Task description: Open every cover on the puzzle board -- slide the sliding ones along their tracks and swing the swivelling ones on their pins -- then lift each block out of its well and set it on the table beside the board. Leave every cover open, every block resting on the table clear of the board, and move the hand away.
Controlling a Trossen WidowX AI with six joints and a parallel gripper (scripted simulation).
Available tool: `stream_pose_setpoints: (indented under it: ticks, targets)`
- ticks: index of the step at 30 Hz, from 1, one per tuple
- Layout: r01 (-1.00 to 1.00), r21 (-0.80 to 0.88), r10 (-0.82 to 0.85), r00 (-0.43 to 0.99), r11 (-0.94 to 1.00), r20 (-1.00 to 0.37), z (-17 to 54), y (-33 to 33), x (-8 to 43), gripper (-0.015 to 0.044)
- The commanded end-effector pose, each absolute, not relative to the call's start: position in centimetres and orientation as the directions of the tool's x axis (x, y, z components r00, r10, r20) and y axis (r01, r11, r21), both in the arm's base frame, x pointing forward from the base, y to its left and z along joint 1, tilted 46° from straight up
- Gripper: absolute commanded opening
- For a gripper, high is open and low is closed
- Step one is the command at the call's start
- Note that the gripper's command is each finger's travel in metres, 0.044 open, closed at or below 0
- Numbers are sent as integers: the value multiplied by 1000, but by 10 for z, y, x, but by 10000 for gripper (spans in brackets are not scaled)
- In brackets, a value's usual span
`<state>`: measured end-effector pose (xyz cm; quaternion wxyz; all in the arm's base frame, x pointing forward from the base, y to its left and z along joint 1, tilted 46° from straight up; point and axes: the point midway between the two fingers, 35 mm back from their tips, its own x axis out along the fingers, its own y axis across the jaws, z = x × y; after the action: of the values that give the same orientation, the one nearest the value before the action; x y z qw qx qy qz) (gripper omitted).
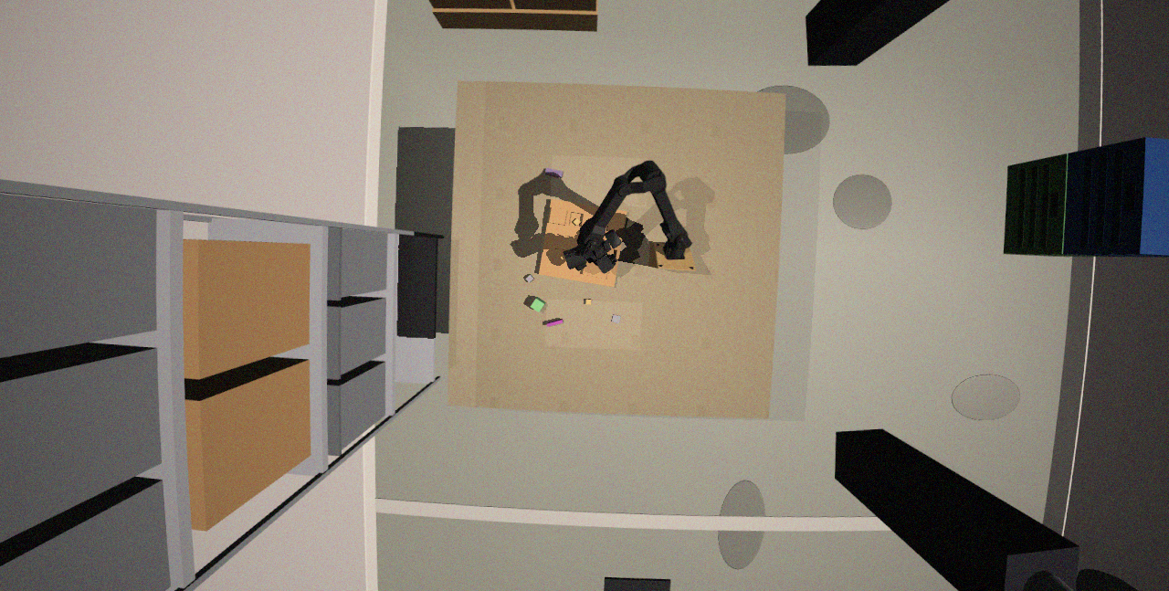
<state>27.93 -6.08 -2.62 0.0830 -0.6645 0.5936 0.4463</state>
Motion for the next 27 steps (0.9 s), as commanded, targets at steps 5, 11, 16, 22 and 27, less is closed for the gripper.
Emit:
stream_pose_setpoints:
  ticks: [5, 11, 16, 22, 27]
  targets:
    - [-870, 404, -710, -92, -283, -698, 4, -30, 284, 144]
    - [-870, 403, -710, -92, -283, -698, 5, -30, 284, 144]
    - [-870, 403, -710, -92, -283, -698, -4, -39, 284, 144]
    - [-870, 404, -711, -92, -283, -697, -15, -51, 282, 144]
    - [-870, 404, -712, -92, -282, -696, -18, -53, 281, 144]
